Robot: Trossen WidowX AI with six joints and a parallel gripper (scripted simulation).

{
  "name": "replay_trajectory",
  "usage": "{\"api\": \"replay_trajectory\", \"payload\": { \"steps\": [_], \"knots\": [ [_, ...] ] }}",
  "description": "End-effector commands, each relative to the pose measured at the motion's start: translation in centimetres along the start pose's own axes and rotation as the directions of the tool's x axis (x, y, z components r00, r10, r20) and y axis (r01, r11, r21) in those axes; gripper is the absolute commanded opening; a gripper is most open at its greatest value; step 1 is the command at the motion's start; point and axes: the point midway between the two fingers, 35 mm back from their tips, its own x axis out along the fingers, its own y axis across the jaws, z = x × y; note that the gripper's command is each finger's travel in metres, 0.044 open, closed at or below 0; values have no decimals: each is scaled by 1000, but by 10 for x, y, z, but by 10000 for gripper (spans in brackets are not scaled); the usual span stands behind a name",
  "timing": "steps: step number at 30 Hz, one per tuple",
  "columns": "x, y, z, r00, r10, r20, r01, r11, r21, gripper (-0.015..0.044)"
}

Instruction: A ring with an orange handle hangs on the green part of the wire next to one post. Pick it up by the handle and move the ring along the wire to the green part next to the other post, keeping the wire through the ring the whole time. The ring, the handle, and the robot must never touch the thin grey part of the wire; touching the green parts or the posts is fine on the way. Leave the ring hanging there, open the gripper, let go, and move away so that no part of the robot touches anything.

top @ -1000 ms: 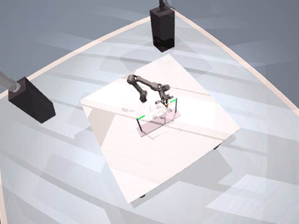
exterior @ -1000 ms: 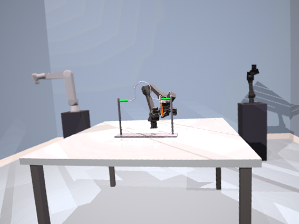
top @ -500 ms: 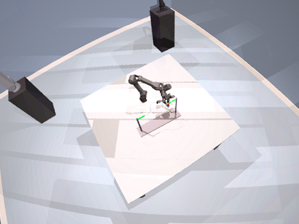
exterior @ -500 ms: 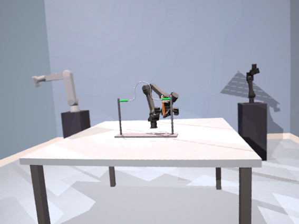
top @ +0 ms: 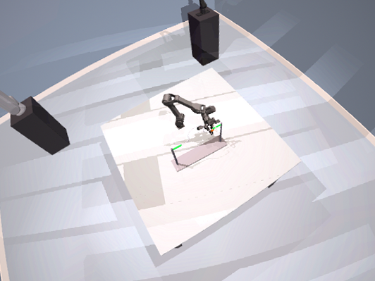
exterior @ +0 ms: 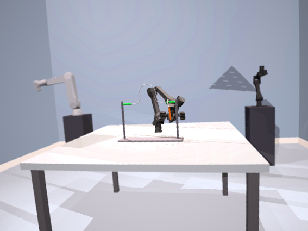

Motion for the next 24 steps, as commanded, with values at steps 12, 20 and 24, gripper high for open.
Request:
{"api": "replay_trajectory", "payload": {
  "steps": [12,20,24],
  "knots": [
    [5,0,-9,1000,-9,-3,9,1000,-4,-150],
    [5,0,-9,1000,-9,-3,9,1000,-4,-150],
    [5,0,-9,1000,-9,-3,9,1000,-4,-150]
  ]
}}
